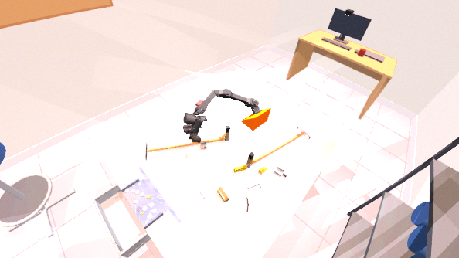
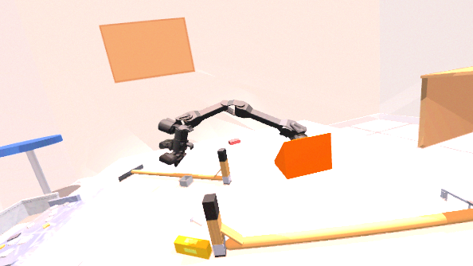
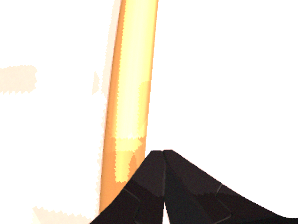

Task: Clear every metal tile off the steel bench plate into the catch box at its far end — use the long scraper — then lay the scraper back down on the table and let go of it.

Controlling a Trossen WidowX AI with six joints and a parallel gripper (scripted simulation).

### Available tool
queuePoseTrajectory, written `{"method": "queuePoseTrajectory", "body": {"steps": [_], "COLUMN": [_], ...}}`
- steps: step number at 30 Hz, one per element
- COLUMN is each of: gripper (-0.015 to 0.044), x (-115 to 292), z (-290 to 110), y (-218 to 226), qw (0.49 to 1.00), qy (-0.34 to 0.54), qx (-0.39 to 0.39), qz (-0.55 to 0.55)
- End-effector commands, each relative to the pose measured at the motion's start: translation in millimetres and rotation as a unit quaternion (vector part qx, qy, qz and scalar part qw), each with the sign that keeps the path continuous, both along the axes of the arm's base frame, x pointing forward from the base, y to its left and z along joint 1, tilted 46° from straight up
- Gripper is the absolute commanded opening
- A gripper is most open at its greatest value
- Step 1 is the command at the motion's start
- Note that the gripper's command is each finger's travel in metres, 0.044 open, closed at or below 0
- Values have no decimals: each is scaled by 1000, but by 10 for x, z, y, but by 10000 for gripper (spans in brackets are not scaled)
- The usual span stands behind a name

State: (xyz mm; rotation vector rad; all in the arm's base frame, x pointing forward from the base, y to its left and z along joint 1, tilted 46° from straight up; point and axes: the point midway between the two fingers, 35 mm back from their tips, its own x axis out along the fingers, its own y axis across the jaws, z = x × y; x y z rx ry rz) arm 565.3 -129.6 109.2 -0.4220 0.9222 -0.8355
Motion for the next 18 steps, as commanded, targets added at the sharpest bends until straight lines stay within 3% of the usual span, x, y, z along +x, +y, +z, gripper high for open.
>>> {"method": "queuePoseTrajectory", "body": {"steps": [1, 18], "gripper": [0, 0], "x": [14, -13], "z": [119, 447], "y": [122, 454], "qw": [1000, 1000], "qy": [-6, -17], "qx": [-1, 0], "qz": [-2, -3]}}
